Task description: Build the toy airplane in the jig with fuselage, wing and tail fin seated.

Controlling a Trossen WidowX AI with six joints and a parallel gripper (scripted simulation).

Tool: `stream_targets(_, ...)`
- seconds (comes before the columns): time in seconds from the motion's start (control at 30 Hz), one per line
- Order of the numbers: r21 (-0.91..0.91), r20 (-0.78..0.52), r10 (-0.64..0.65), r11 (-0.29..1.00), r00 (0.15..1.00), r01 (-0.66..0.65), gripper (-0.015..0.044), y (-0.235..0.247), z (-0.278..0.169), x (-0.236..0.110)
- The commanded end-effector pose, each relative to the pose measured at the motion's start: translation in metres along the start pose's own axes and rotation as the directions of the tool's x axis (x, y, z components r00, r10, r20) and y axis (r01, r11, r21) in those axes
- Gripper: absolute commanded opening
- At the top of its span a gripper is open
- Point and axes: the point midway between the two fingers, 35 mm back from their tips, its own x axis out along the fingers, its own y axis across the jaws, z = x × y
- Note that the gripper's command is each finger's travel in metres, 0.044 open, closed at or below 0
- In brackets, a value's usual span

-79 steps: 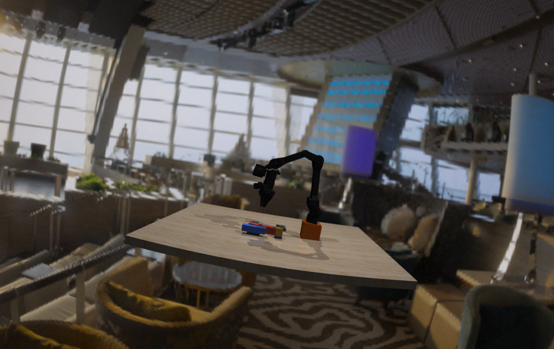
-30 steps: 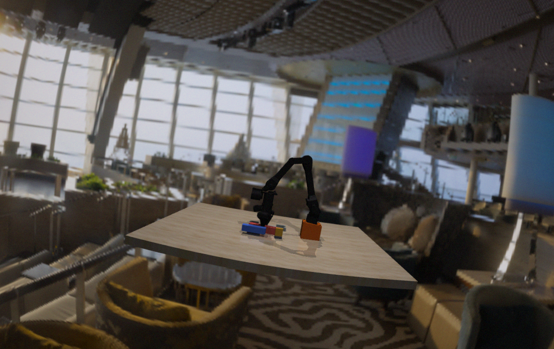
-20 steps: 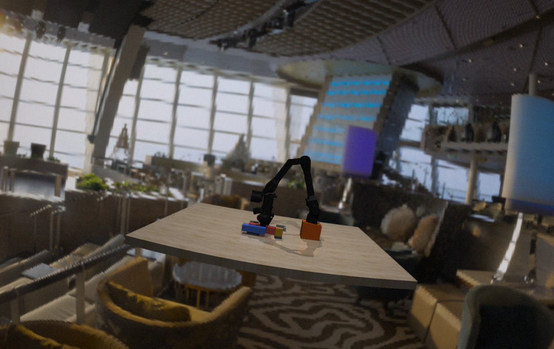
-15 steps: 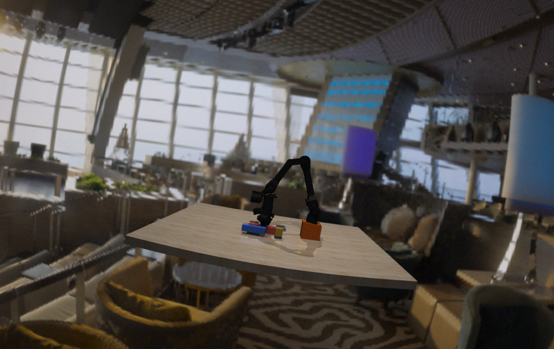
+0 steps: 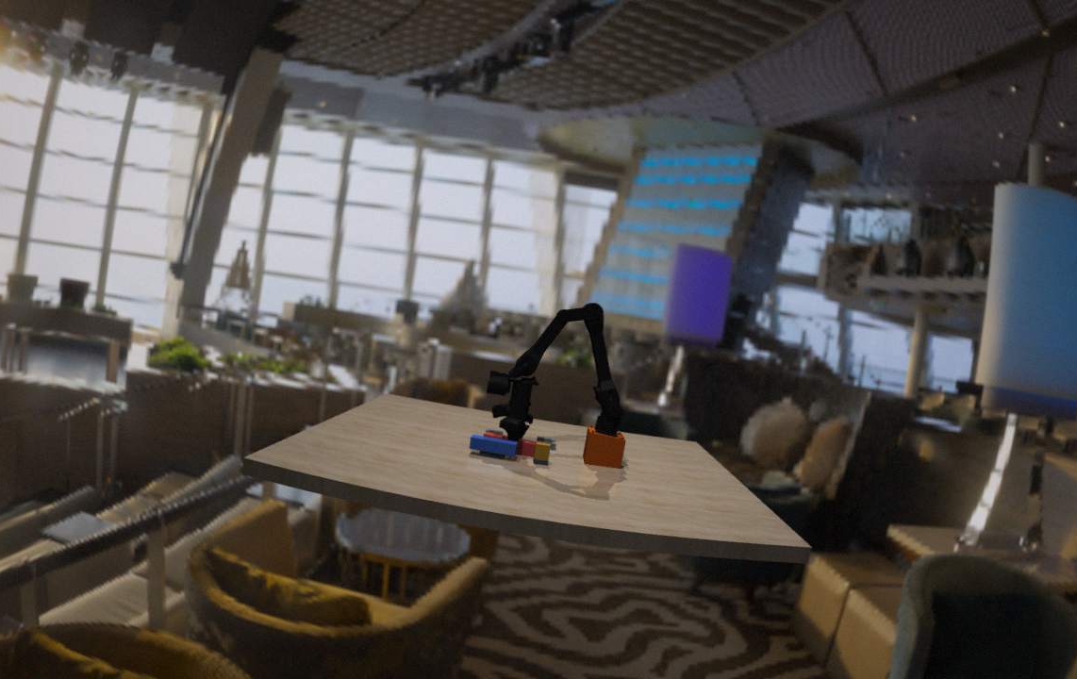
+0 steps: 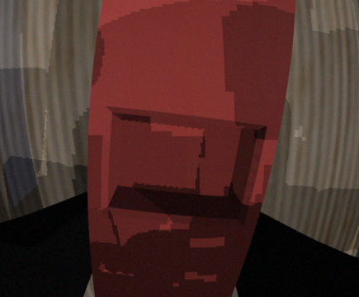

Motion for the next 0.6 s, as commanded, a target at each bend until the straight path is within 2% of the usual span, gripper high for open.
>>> stream_targets(0.0,0.025,0.007,-0.004,1.000,1.000,0.004,0.0000,-0.001,0.001,-0.003)
stream_targets(0.57,0.052,0.014,-0.004,0.999,1.000,0.003,0.0000,0.000,0.008,-0.050)
